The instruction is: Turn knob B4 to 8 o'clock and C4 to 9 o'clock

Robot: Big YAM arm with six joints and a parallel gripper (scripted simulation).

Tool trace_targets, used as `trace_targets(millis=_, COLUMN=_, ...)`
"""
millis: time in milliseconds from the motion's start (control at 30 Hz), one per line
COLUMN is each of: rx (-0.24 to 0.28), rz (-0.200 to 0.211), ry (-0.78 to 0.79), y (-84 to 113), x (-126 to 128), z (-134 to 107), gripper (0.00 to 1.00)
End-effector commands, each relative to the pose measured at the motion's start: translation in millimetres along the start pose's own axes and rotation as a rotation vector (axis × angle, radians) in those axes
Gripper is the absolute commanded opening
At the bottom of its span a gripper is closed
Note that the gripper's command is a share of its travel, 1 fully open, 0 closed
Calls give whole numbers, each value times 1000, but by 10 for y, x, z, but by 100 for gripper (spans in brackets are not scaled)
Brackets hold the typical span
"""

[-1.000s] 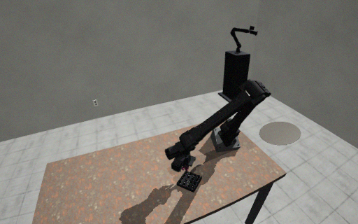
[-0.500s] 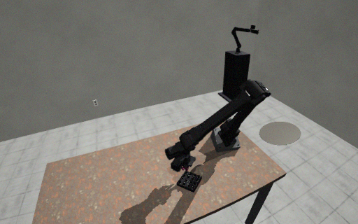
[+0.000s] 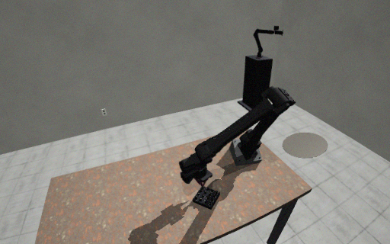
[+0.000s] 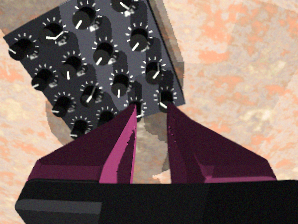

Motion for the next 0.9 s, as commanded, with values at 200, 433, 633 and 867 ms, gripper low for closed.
trace_targets(millis=200, rx=-63, rz=3, ry=-295, y=244, x=60, z=201, gripper=19)
trace_targets(millis=433, rx=-63, rz=9, ry=-490, y=270, x=54, z=206, gripper=19)
trace_targets(millis=633, rx=-63, rz=13, ry=-603, y=288, x=72, z=208, gripper=19)
trace_targets(millis=867, rx=-62, rz=20, ry=-839, y=317, x=69, z=216, gripper=19)
Point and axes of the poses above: the point where the finger pads meet when closed, its own y axis back along the fingers, its own x axis across the jaws, z = x × y, the point moved 8 cm from there along y, back along the fingers, and after that the axes turned 13 degrees about -y, right-handed, at the moved point
